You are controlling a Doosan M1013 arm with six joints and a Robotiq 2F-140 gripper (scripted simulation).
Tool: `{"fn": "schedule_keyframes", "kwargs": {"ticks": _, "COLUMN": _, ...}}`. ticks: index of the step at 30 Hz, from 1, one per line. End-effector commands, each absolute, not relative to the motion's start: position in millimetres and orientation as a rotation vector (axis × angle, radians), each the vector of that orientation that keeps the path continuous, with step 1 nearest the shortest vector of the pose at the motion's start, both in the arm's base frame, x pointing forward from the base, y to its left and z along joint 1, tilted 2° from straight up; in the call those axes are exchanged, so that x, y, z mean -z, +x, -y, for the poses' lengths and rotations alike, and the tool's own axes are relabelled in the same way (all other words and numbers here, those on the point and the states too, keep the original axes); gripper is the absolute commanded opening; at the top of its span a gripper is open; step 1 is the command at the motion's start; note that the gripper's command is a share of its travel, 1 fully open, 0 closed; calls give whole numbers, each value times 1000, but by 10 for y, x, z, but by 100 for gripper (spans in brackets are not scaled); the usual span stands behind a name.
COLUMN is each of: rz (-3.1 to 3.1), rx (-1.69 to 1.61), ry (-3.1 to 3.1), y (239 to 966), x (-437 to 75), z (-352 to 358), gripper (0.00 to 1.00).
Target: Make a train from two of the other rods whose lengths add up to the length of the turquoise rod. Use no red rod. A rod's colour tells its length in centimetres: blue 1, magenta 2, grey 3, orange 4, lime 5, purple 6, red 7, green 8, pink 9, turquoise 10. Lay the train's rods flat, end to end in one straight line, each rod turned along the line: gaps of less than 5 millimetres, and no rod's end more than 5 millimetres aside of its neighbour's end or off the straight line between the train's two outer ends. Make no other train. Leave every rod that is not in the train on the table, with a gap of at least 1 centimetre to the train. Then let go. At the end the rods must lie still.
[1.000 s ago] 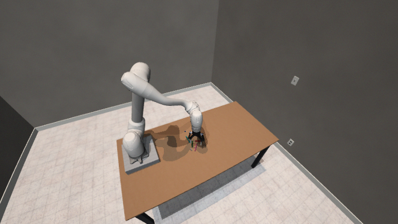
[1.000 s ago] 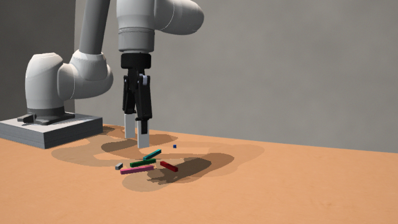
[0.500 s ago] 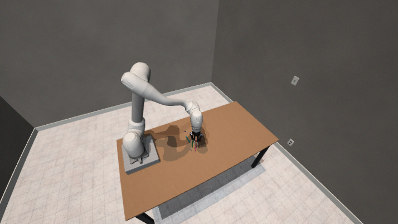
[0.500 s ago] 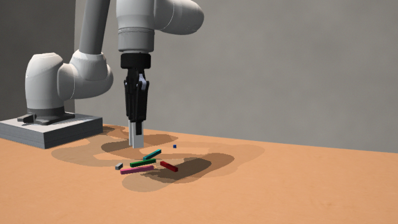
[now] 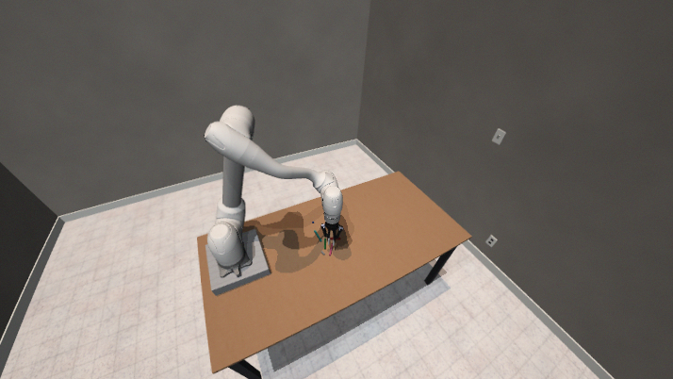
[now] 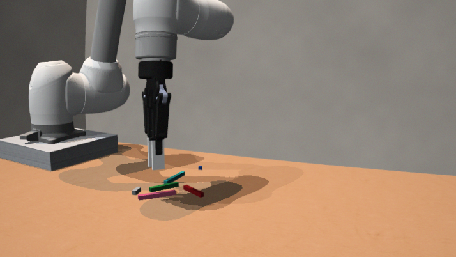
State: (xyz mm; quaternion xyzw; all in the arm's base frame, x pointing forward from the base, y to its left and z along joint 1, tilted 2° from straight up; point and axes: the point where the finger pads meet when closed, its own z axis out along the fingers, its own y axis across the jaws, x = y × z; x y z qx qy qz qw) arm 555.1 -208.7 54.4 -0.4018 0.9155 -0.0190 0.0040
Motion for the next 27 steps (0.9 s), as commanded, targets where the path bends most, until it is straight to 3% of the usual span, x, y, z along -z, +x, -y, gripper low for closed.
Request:
{"fn": "schedule_keyframes", "kwargs": {"ticks": 1, "rz": -2869, "rx": 59, "ry": -1259, "y": 5551, "x": -545, "z": 2087, "gripper": 15}}
{"fn": "schedule_keyframes", "kwargs": {"ticks": 27, "rz": -2869, "rx": 59, "ry": -1259, "y": 5556, "x": -343, "z": 2094, "gripper": 15}}
